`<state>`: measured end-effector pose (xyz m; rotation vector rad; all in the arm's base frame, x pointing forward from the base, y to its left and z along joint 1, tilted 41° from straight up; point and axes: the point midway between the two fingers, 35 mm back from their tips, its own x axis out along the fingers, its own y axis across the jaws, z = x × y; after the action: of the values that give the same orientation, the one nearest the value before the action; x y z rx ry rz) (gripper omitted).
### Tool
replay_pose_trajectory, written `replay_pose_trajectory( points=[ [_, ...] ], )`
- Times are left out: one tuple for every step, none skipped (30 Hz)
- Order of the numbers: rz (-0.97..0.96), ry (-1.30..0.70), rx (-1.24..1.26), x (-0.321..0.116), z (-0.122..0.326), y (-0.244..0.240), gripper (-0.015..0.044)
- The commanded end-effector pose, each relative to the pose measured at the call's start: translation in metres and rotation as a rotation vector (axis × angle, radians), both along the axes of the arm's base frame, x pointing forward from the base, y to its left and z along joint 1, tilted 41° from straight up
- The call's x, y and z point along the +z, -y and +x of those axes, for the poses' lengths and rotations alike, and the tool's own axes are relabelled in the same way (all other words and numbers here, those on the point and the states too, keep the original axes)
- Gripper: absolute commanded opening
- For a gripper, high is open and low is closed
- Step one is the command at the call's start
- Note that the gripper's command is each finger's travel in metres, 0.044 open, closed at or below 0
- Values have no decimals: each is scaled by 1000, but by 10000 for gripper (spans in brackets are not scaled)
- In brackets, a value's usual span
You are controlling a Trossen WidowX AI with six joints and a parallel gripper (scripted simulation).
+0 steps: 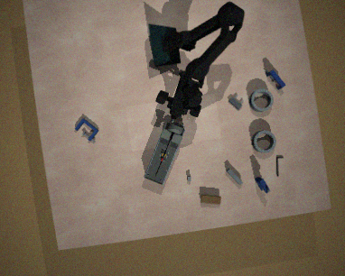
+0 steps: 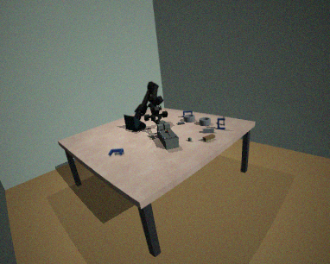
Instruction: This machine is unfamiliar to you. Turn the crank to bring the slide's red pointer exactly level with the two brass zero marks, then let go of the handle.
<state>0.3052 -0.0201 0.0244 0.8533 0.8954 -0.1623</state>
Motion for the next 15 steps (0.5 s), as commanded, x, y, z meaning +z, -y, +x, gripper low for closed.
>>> replay_pose_trajectory(
  points=[
    [-3,-22,-4,-9,-3,0,0],
    [-3,-22,-4,-10,-3,0,0],
    [-3,-22,-4,-10,-3,-1,0],
    [-3,-22,-4,-11,-3,-1,0],
    [-3,-22,-4,-11,-3,-1,0],
    [-3,-22,-4,-12,-3,-1,0],
    [-3,-22,-4,-13,-3,-2,0],
    [-3,-22,-4,-13,-3,-2,0],
    [-3,-22,-4,-14,-4,-2,0],
    [-3,-22,-4,-15,-4,-3,0],
    [-3,-22,-4,-16,-4,-3,0],
    [-3,-22,-4,-16,-4,-4,0],
    [-3,-22,-4,-17,-4,-4,0],
    [-2,-22,-4,-18,-4,-5,0],
    [-2,-22,-4,-19,-4,-5,0]
  ],
)
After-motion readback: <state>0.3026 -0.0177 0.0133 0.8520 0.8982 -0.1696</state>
